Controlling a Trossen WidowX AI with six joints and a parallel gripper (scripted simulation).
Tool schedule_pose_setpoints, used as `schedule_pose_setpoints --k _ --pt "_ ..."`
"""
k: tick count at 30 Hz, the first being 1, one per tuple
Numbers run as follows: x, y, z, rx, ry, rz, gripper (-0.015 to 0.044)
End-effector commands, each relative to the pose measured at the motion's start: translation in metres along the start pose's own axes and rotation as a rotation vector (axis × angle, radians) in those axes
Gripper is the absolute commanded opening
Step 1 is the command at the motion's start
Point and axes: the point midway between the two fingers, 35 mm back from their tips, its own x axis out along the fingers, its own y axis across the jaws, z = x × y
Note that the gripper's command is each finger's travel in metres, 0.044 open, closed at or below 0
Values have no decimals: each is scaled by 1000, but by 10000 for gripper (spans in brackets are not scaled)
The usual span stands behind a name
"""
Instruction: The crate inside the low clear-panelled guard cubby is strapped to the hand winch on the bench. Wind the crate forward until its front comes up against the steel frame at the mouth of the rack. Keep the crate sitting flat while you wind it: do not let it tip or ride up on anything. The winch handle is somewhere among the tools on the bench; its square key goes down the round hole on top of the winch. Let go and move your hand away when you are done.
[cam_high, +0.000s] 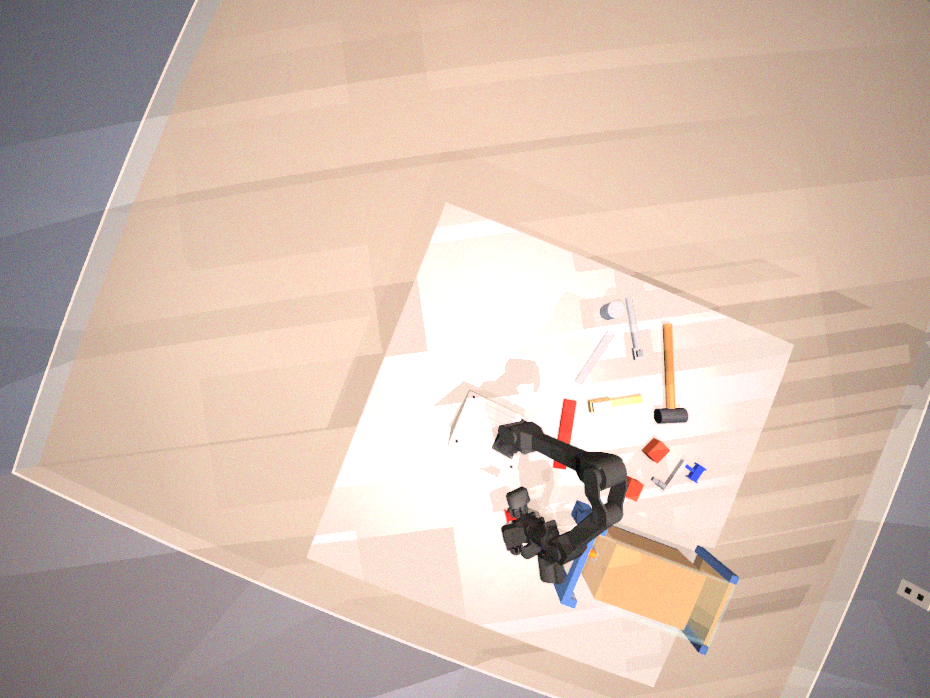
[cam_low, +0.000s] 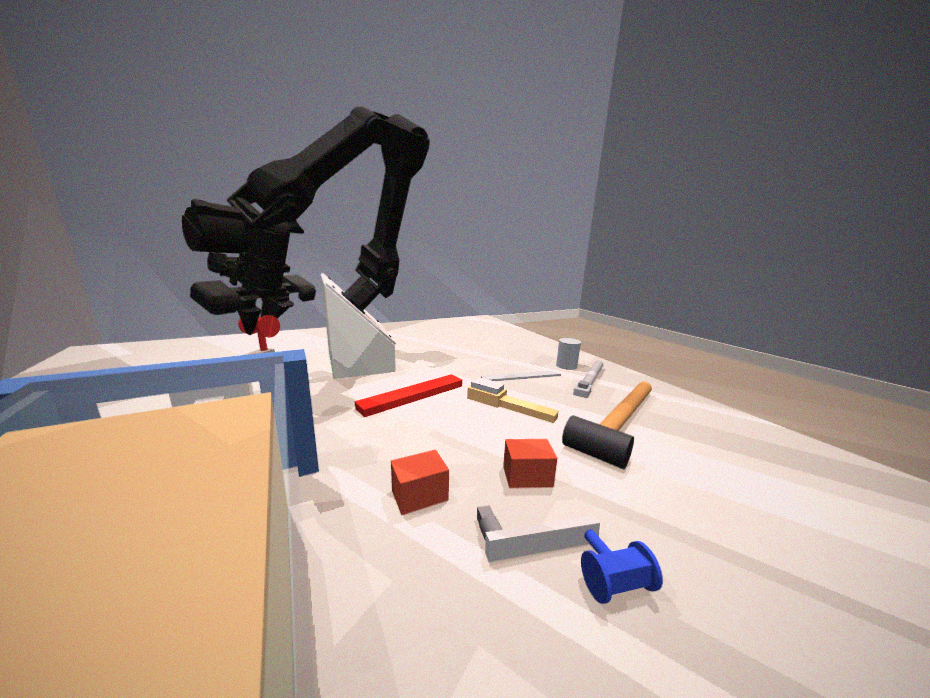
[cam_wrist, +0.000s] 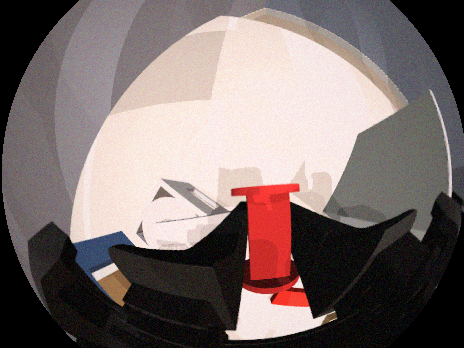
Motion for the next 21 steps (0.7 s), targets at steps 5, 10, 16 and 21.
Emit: schedule_pose_setpoints --k 5,10,16,21 --pt "8 6 14 4 -30 3 0" --pt "10 9 19 5 -30 3 0" --pt "12 12 25 5 -31 4 0" --pt "14 14 29 5 -31 4 0"
